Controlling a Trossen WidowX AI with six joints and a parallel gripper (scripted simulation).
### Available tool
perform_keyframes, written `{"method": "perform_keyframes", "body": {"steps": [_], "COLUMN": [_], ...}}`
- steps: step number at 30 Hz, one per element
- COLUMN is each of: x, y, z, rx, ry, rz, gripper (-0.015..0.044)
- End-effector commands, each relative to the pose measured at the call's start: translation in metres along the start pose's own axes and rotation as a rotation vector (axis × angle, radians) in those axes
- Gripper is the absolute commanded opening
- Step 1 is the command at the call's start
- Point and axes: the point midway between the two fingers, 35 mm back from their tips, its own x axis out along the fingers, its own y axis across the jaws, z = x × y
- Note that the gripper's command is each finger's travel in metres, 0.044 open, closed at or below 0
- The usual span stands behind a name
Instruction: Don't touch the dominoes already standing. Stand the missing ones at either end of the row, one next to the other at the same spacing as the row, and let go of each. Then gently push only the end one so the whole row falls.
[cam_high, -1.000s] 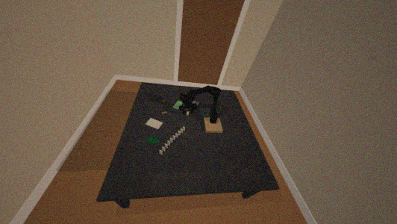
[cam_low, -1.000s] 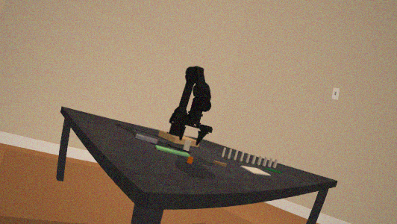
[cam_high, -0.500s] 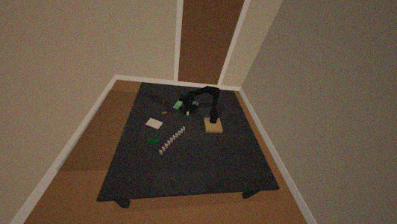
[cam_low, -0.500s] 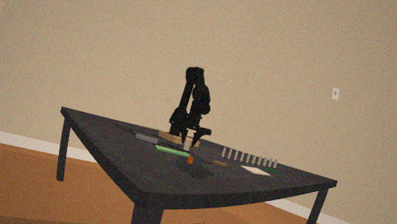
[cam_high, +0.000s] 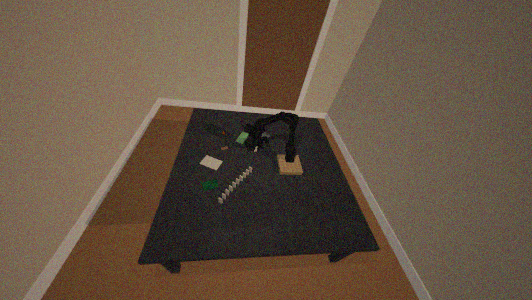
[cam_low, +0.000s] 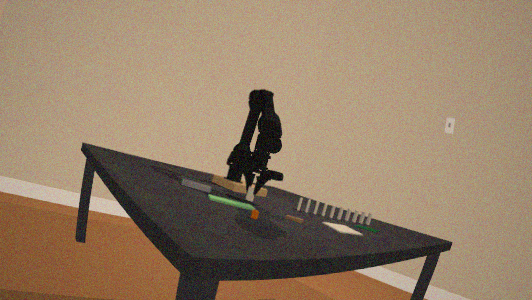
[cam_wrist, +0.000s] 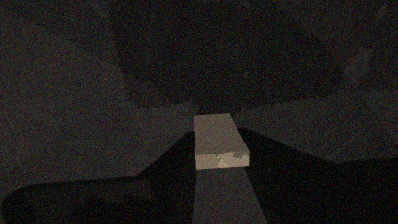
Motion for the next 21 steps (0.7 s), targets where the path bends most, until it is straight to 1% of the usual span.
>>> {"method": "perform_keyframes", "body": {"steps": [1,7,9,13,15,21], "x": [-0.032,-0.122,-0.132,-0.132,-0.131,-0.13], "y": [0.006,0.002,0.001,0.002,0.012,0.049], "z": [0.006,0.001,0.0,-0.002,-0.014,-0.07], "rx": [0.003,0.0,0.0,-0.021,-0.182,-0.921], "ry": [-0.01,-0.008,-0.008,-0.008,-0.01,-0.009], "rz": [0.006,0.009,0.009,0.008,0.0,-0.007], "gripper": [0.0107,0.0107,0.0107,0.0107,0.0107,0.0107]}}
